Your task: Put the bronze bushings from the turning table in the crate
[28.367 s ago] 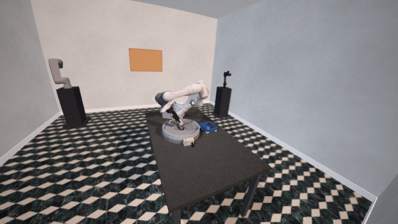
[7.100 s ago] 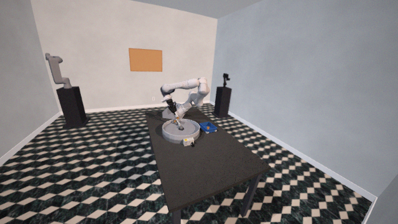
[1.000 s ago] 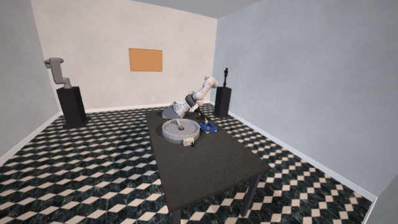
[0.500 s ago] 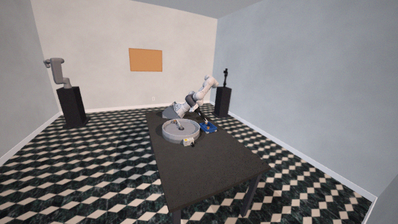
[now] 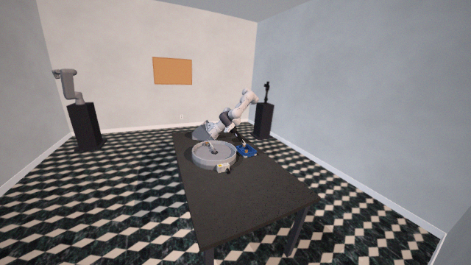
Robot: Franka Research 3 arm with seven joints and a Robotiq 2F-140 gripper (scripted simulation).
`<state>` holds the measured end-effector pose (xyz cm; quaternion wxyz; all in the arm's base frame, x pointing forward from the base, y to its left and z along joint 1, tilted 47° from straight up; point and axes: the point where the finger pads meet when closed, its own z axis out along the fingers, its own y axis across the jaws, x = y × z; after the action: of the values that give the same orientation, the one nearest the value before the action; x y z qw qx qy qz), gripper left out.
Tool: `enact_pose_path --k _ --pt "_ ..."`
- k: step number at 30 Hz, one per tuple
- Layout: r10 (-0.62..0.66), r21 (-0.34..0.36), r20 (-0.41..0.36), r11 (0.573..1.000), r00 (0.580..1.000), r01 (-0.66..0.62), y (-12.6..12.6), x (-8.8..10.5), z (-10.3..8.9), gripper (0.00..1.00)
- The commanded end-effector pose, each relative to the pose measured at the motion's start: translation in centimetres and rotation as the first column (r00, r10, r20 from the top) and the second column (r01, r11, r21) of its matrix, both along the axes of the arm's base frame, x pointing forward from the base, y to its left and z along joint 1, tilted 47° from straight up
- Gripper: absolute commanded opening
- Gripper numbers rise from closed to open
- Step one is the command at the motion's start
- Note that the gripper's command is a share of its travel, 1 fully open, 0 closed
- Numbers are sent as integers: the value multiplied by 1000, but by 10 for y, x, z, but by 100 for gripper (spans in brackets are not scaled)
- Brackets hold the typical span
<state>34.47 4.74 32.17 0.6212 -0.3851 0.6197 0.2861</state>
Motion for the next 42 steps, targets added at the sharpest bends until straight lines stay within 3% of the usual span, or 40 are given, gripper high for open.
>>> enact_pose_path --k 1,42 --pt "-2 -3 6 1000 1000 2 -1 1 1 0" --pt "-2 -2 6 1000 1000 2 20 21 -26 0"
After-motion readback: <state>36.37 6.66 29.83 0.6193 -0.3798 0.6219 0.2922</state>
